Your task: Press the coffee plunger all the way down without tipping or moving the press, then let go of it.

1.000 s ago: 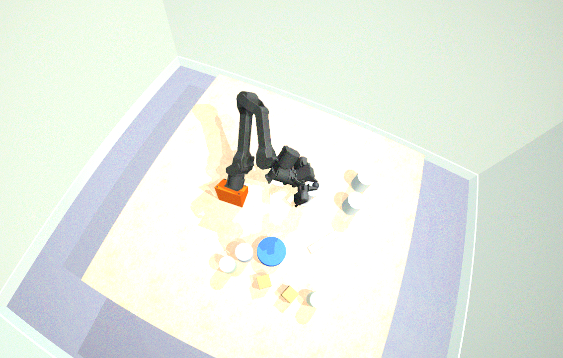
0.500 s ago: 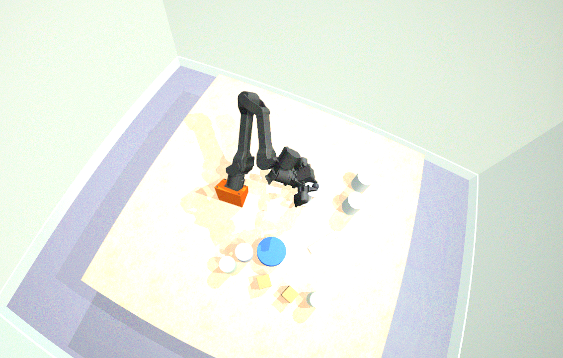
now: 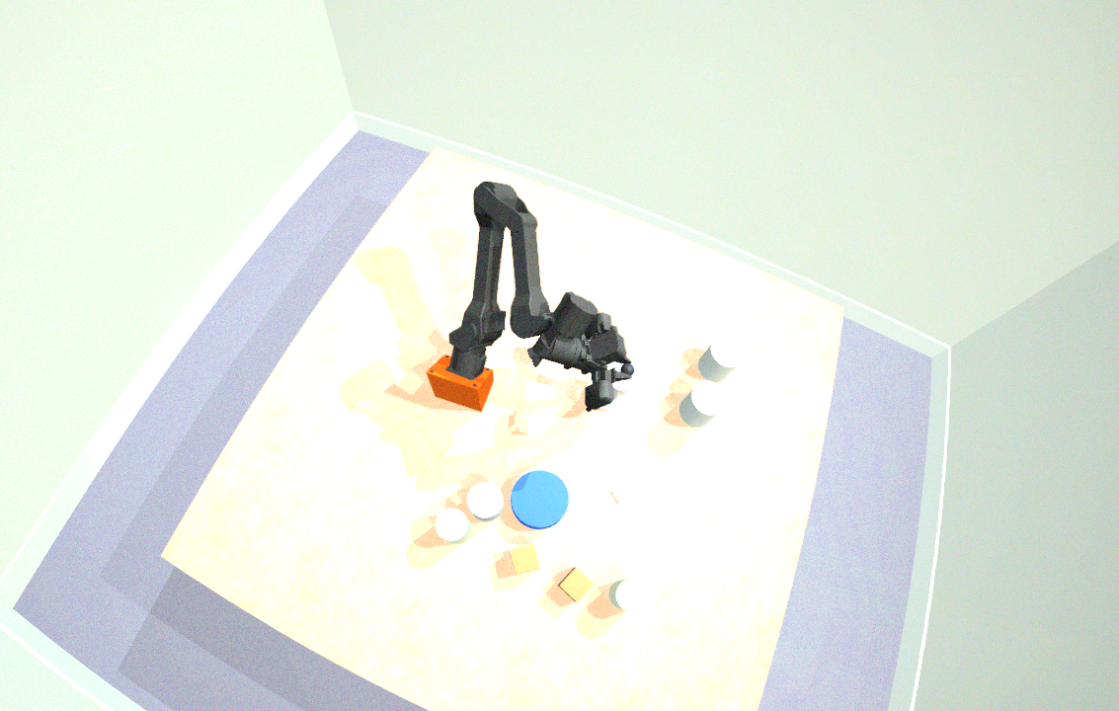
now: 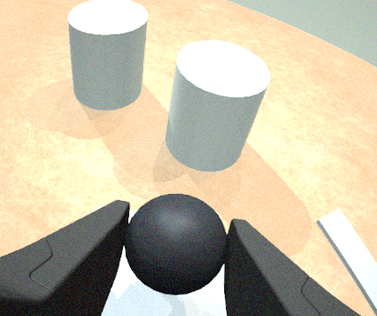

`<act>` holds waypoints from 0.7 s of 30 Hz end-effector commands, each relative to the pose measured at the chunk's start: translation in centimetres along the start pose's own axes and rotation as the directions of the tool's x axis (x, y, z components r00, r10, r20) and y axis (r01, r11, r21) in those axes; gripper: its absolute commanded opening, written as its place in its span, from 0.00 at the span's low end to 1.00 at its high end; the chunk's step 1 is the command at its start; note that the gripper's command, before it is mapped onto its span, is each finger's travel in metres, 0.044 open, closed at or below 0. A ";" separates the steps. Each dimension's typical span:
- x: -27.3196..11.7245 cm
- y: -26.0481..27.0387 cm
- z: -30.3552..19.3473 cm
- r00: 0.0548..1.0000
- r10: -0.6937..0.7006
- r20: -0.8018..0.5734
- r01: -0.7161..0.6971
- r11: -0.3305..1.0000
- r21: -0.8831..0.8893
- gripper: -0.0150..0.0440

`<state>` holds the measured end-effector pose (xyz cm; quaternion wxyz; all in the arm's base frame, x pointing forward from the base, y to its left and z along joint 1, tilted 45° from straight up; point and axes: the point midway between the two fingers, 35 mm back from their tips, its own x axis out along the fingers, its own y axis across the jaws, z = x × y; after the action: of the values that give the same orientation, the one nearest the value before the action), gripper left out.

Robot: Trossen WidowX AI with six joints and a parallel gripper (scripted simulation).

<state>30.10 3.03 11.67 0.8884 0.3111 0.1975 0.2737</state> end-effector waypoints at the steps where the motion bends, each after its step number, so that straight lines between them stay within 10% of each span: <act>1: 0.0 0.0 0.0 1.000 0.000 0.000 0.000 1.000 0.000 0.45; 4: 0.0 0.0 0.0 1.000 0.000 0.000 0.000 1.000 0.000 0.45; 16: 0.0 0.0 0.0 1.000 0.000 0.000 0.000 1.000 0.000 0.99; 21: -0.2 -0.1 0.3 1.000 -0.003 -0.004 0.003 1.000 -0.001 1.00</act>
<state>30.05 3.01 11.56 0.8870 0.3132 0.2011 0.2734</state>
